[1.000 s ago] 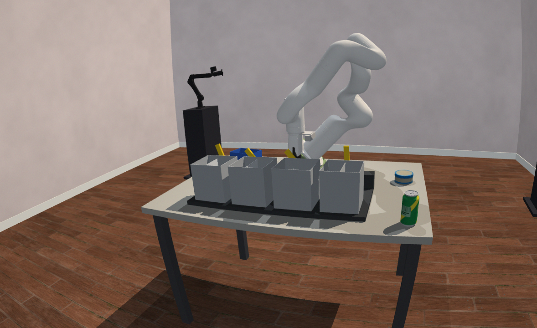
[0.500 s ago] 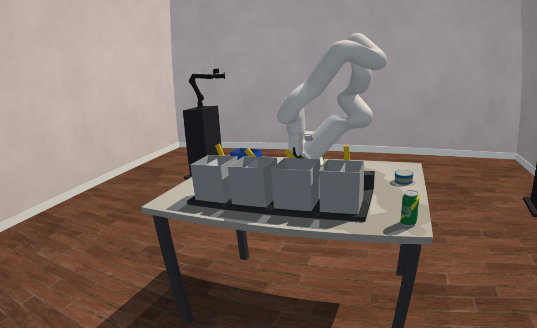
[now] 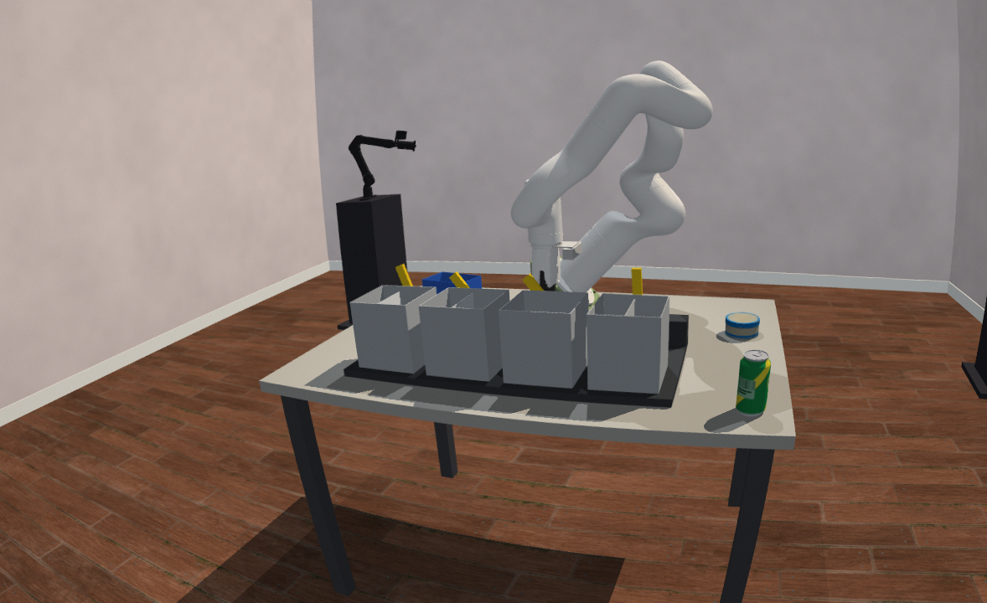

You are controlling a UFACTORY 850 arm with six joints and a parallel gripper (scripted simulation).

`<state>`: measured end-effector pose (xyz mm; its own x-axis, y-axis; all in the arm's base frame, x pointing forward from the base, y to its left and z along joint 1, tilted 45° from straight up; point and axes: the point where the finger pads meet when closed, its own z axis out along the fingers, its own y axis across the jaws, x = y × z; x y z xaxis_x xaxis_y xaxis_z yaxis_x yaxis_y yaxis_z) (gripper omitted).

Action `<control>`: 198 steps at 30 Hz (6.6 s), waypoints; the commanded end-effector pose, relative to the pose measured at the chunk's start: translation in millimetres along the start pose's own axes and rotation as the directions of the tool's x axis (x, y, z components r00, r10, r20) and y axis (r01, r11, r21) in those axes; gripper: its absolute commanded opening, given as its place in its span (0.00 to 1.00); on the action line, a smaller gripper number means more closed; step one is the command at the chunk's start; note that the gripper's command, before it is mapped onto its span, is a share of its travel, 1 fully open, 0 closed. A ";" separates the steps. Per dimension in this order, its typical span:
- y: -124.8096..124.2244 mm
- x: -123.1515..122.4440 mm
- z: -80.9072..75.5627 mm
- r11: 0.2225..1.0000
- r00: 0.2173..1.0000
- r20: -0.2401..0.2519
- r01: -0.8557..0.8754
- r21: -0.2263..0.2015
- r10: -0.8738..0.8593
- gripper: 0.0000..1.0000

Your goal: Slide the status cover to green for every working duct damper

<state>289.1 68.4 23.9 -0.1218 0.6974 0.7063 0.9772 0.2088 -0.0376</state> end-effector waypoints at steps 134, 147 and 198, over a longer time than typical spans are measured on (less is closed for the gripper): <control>0.6 48.6 -0.4 1.000 1.000 0.000 0.000 -0.001 0.000 0.00; 0.6 48.6 -0.4 1.000 1.000 0.000 0.000 -0.001 0.000 0.00; 0.6 42.5 -40.5 1.000 1.000 0.000 0.001 -0.001 -0.001 0.00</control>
<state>290.6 71.8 81.2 -0.1220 0.6973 0.7064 0.9773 0.2085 -0.0371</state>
